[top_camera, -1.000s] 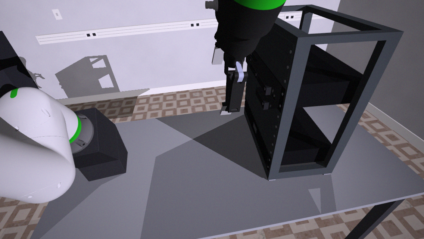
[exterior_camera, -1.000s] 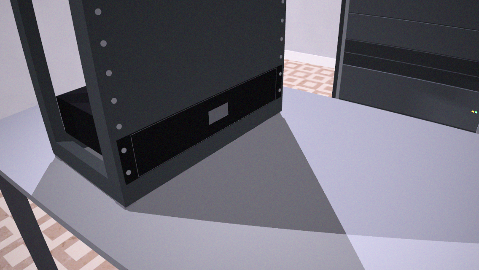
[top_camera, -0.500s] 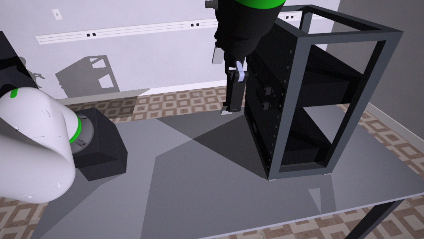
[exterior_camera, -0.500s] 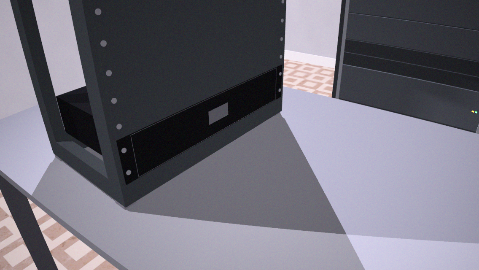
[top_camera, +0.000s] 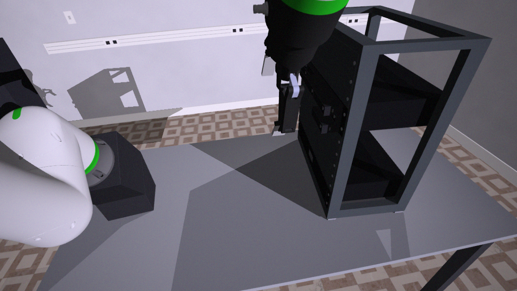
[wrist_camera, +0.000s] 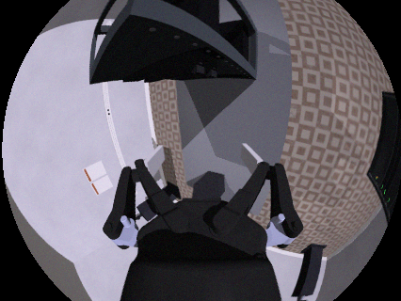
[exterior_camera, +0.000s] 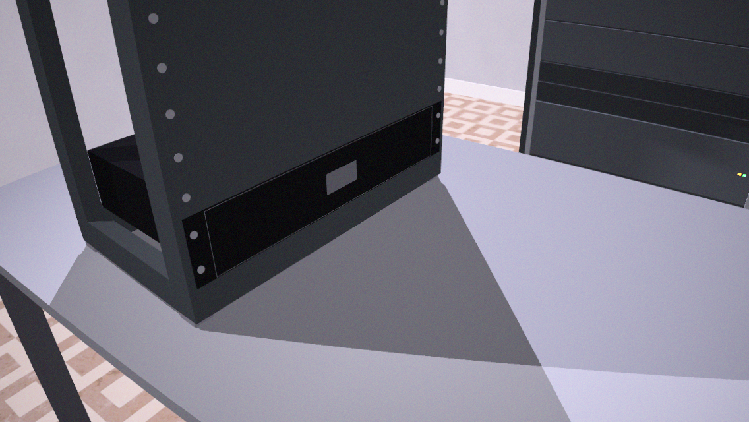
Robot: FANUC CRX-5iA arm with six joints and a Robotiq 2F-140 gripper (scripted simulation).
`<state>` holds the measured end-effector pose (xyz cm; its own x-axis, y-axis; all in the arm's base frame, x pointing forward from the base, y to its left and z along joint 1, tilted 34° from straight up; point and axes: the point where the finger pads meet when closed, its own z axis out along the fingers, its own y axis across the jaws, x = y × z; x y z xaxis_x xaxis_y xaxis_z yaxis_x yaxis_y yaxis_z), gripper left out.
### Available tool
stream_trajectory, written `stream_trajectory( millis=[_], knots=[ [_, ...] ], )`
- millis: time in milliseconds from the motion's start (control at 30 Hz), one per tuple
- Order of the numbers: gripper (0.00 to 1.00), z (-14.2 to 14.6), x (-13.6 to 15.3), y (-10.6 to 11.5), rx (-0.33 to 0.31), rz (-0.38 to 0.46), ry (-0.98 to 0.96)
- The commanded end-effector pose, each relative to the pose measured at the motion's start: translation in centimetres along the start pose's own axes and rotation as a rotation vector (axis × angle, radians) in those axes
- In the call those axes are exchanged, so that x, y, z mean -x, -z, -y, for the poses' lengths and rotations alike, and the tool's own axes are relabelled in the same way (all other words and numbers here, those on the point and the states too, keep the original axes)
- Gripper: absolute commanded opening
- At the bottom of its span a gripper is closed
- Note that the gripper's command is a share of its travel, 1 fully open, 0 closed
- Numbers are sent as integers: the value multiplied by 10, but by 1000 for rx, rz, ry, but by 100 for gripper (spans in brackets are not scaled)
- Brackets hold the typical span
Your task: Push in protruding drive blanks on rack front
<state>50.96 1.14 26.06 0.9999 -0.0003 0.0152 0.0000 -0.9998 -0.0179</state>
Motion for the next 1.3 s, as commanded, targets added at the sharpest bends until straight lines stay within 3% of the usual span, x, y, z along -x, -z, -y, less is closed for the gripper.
stream_trajectory(
  millis=[0, 300, 367, 867, 933, 1267],
  knots=[
    [100, 9, -7, -7, -13, -13, 1],
    [100, 53, -38, -46, -82, -71, -6],
    [100, 53, -38, -46, -82, -71, -6],
    [100, 162, -95, -134, -263, -204, -69],
    [100, 162, -95, -134, -263, -204, -69],
    [100, 237, -123, -194, -405, -304, -170]
  ],
)
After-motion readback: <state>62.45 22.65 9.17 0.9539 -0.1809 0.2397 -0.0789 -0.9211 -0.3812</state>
